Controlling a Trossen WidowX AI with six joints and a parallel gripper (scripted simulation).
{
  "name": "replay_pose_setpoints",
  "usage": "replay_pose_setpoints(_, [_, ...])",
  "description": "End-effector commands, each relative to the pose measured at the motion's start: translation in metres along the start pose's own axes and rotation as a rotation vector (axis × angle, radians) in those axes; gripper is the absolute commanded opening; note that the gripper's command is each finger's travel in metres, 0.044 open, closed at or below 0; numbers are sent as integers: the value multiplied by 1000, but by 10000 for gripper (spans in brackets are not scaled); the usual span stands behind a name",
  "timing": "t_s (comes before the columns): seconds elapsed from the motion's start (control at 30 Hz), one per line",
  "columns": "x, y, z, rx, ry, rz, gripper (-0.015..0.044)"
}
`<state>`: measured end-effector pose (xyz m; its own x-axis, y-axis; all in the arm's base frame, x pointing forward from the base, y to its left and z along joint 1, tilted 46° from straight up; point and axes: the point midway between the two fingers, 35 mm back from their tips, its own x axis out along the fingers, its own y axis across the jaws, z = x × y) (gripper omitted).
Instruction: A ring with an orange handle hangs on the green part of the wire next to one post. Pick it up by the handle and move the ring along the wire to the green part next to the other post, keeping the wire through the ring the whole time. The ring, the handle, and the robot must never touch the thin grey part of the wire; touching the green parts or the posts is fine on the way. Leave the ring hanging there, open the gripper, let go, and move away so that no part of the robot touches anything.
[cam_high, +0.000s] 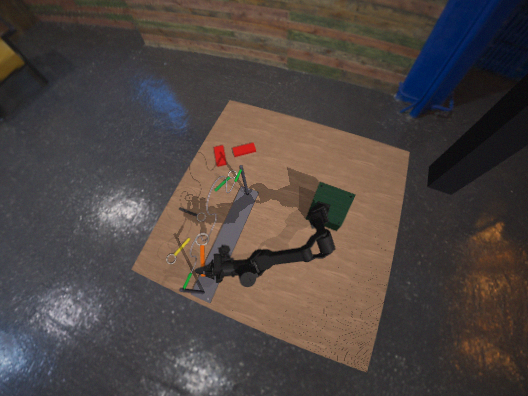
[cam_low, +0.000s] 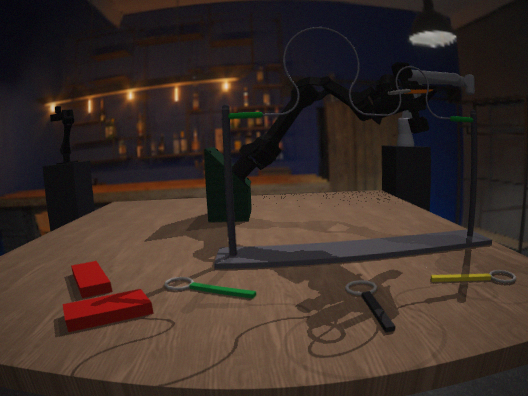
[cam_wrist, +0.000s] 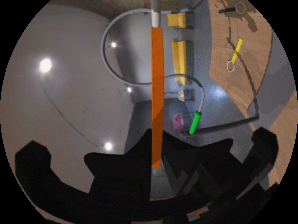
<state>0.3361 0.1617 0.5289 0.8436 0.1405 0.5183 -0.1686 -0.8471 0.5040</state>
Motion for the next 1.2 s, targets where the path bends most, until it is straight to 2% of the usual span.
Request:
replay_pose_setpoints(0.0, [-1, -9, 1, -33, 0, -19, -150])
replay_pose_setpoints(0.57, [-12, -60, 10, -330, 40, -186, -150])
replay_pose_setpoints(1.17, [-37, -110, 43, -717, 90, -406, -150])
